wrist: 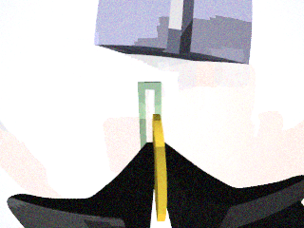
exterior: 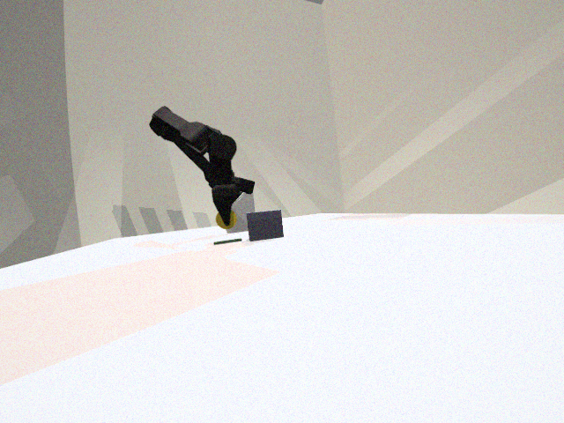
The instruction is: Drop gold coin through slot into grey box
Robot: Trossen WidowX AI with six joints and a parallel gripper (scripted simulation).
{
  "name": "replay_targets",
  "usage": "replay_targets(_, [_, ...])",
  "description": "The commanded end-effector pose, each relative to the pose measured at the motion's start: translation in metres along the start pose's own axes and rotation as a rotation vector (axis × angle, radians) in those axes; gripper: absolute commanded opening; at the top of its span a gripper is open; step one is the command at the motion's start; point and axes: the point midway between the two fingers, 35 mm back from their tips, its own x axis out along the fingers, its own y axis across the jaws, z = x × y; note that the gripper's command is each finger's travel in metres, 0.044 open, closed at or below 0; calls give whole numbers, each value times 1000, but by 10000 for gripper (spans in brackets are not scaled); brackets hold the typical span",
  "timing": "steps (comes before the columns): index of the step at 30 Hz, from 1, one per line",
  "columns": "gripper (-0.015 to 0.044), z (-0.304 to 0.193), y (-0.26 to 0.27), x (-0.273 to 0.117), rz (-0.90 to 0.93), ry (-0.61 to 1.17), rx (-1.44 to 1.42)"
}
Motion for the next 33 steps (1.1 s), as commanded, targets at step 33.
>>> replay_targets(33, [0, 8, -8, -58, -6, 1, 117])
